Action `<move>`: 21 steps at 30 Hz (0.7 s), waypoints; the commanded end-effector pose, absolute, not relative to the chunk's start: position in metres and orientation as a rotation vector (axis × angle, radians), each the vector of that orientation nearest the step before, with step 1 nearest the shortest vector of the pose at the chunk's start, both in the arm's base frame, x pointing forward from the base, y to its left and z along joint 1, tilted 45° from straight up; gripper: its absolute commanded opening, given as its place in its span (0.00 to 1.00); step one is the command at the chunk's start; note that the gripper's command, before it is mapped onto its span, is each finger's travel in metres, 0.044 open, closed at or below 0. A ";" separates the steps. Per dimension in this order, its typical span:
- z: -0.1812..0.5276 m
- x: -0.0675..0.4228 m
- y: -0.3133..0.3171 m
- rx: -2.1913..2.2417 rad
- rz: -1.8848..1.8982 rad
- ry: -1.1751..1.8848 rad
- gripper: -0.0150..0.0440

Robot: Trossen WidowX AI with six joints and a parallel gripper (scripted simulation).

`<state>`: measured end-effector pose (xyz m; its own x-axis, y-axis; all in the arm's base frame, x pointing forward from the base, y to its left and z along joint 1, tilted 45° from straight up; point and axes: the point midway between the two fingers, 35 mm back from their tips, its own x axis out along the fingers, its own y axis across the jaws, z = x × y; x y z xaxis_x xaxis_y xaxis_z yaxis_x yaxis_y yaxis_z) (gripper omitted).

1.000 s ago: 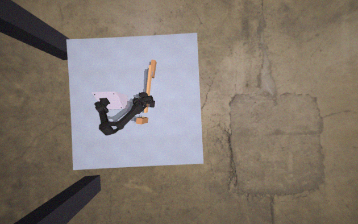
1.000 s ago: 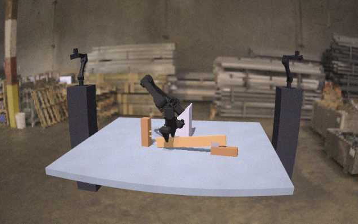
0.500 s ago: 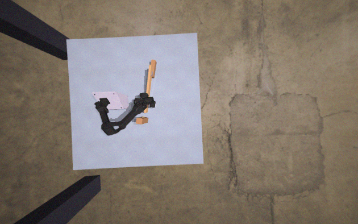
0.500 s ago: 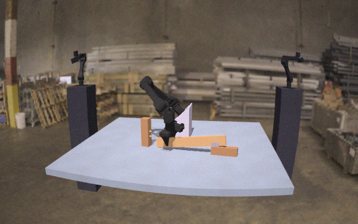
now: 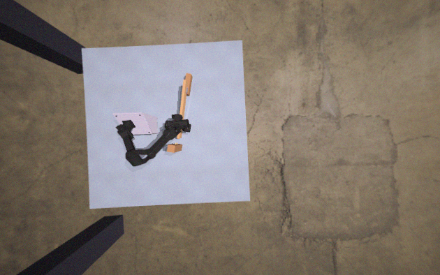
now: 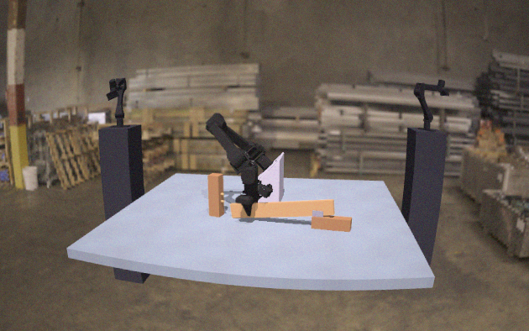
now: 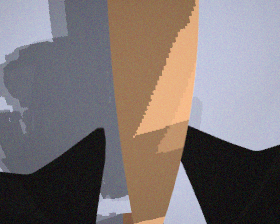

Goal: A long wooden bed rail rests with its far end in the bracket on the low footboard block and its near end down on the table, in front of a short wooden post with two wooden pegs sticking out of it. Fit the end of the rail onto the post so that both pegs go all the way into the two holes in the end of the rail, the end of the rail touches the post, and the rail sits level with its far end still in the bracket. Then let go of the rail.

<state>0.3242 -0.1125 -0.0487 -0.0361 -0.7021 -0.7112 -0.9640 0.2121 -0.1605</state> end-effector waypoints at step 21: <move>-0.049 0.324 -0.113 -1.558 0.483 1.802 0.25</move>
